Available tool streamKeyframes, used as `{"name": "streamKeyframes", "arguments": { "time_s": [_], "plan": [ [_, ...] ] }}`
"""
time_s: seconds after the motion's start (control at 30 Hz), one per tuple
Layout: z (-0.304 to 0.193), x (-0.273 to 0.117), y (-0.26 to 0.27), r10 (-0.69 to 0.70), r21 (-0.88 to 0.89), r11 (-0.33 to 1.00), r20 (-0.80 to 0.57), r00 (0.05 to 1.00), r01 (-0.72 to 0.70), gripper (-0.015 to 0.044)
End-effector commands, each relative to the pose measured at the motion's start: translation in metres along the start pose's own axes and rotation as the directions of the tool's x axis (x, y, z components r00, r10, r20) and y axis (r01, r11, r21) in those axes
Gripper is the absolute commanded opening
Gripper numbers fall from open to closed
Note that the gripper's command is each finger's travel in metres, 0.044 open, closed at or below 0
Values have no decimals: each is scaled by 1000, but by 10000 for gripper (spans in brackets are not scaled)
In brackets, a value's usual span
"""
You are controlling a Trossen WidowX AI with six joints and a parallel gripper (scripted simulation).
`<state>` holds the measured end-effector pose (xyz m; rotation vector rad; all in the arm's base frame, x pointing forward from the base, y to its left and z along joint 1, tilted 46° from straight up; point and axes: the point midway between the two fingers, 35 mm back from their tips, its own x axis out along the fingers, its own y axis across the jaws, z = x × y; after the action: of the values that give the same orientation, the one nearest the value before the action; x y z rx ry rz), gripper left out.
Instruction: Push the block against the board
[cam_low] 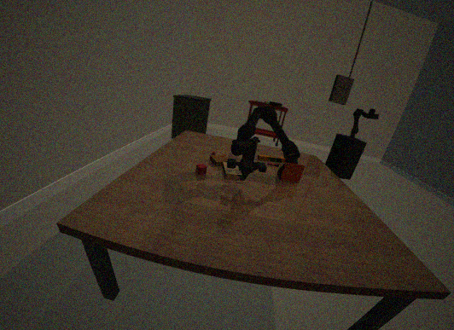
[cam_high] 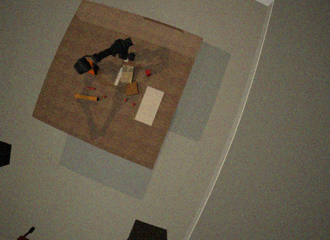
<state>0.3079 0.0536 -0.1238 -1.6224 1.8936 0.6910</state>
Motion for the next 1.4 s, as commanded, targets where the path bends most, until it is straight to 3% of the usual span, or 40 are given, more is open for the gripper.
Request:
{"name": "streamKeyframes", "arguments": {
  "time_s": [0.0,0.57,0.77,1.37],
  "plan": [
    [2,-33,-4,-26,18,1000,21,999,25,0],
    [-27,-31,6,-25,-138,990,18,1000,27,0],
    [-27,24,3,-25,-137,990,16,1000,27,0],
    [-38,24,0,-25,-138,990,17,1000,27,0]
  ]
}}
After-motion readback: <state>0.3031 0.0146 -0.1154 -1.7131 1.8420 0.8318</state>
